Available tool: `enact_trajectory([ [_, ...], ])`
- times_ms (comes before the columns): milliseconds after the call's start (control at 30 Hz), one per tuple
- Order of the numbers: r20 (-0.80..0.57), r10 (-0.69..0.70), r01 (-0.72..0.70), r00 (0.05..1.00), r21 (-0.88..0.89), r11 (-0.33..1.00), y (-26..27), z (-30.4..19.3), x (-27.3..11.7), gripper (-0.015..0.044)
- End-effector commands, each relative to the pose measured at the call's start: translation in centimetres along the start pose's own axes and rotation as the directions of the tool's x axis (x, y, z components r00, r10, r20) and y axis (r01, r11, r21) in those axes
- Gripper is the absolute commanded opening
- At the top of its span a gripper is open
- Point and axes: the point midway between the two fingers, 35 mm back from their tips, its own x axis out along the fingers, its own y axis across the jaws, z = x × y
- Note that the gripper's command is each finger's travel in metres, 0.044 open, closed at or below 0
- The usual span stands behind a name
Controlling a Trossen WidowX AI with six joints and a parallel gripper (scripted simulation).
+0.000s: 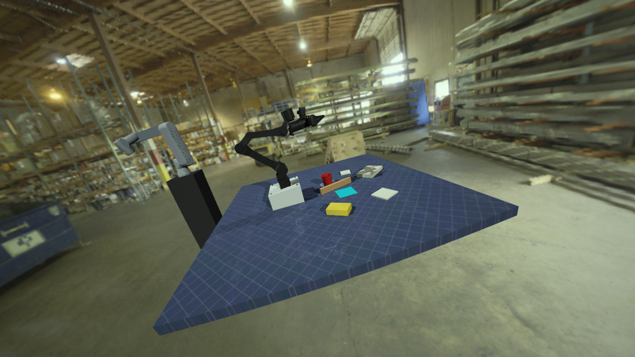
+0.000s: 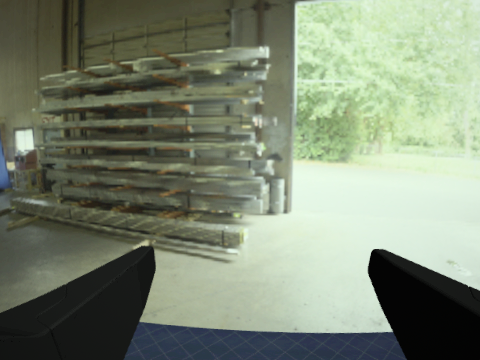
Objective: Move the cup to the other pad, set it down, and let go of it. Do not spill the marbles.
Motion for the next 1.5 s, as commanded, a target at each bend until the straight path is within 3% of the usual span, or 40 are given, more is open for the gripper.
enact_trajectory([
  [0,-0.014,0.002,-0.001,1.0,0.011,1.0,0.0,-0.3,0.2,0.0374],
  [167,-0.387,0.039,0.077,0.921,0.28,0.957,1.5,-9.0,2.8,0.0242],
  [267,-0.604,0.056,0.23,0.795,0.385,0.894,2.4,-14.7,3.0,0.0164],
  [333,-0.737,0.061,0.368,0.674,0.406,0.836,3.0,-18.5,2.3,0.0148],
  [533,-0.976,0.036,0.763,0.216,0.192,0.617,4.4,-27.6,-2.3,0.0148],
  [633,-1.0,0.002,0.875,-0.026,-0.022,0.484,4.7,-30.6,-5.4,0.0148],
  [700,-0.994,-0.012,0.895,-0.109,-0.103,0.434,4.8,-31.4,-6.6,0.0148],
  [1467,-0.993,-0.014,0.897,-0.119,-0.114,0.427,5.0,-33.2,-7.1,0.0148],
])
